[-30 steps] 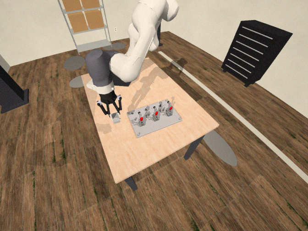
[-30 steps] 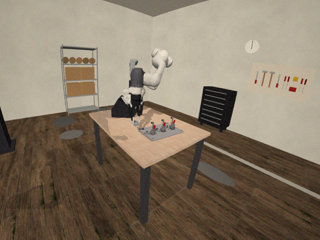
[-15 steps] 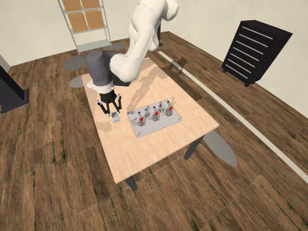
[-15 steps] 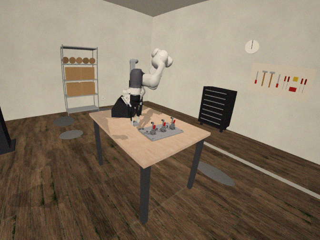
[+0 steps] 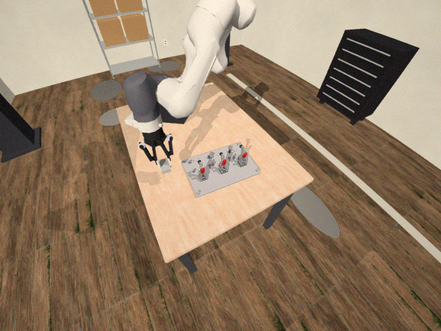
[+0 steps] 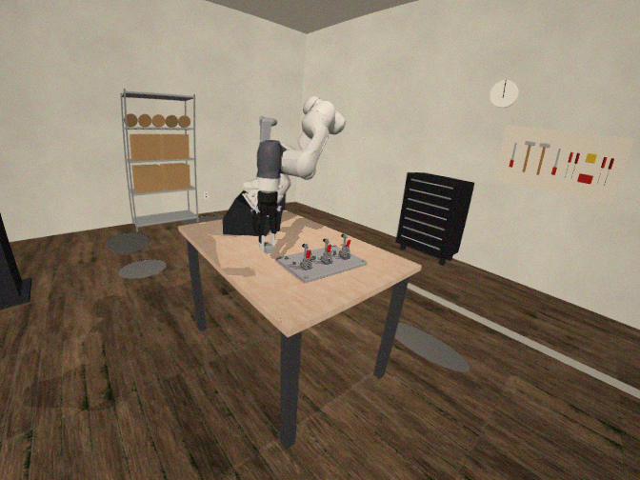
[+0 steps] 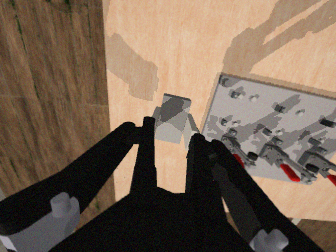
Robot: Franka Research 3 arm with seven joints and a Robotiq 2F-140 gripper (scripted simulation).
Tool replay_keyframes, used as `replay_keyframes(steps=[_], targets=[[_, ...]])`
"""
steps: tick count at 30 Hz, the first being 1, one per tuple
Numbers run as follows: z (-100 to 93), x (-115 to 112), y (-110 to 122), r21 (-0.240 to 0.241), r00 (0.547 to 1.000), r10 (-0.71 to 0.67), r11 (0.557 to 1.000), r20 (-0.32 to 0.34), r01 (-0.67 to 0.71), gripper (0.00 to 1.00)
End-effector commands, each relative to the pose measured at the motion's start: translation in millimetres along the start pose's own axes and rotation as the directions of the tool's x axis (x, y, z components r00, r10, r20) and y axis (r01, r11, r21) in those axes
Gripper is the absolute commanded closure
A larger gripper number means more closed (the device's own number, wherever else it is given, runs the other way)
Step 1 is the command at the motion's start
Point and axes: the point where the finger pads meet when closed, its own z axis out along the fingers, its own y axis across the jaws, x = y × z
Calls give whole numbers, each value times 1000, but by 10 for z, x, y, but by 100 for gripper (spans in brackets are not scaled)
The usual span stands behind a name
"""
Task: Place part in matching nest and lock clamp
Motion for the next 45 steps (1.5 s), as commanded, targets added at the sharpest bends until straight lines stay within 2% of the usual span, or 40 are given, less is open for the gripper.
replay_keyframes(steps=[1,14,45], targets=[[-14,8,-28,9,1000,-19,1000,11,19,100],[44,121,-31,9,1000,-19,1000,11,19,100],[49,131,-32,9,1000,-24,1000,11,24,100]])
